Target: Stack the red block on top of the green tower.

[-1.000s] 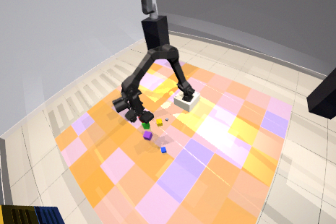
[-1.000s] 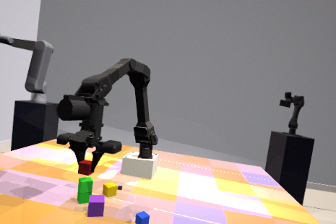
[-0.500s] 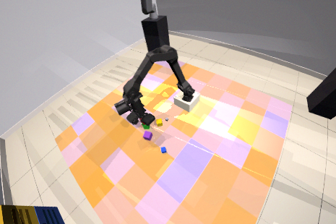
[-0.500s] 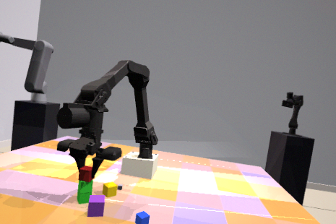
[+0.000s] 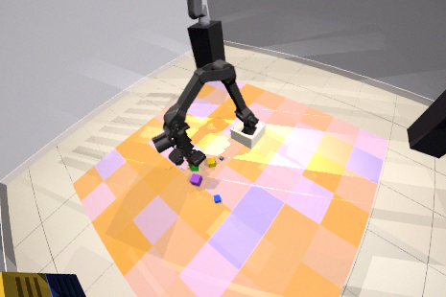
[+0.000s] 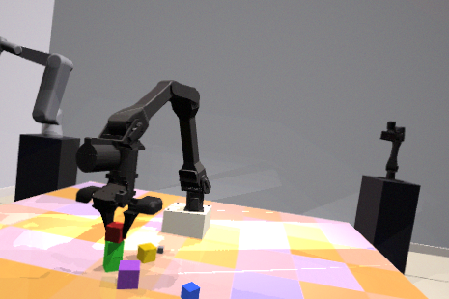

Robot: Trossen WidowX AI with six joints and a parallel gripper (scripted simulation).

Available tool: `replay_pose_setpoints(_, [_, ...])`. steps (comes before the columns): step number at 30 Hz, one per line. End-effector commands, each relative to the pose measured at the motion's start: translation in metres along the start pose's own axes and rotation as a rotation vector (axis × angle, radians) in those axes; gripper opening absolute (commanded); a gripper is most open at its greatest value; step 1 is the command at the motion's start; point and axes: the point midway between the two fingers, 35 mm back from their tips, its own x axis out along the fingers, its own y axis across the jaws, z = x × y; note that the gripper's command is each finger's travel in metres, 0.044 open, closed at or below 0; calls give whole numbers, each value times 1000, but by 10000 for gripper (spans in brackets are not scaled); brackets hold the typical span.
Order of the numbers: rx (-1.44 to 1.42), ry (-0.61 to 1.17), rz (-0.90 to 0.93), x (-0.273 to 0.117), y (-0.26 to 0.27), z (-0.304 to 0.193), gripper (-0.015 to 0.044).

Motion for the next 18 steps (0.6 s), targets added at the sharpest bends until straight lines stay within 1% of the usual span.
replay_pose_setpoints(1, [-5, 0, -4, 0, -1, 0, 0])
replay_pose_setpoints(6, [-5, 0, -4, -4, -1, 0, 0])
replay_pose_setpoints(18, [0, 0, 0, 0, 0, 0, 315])
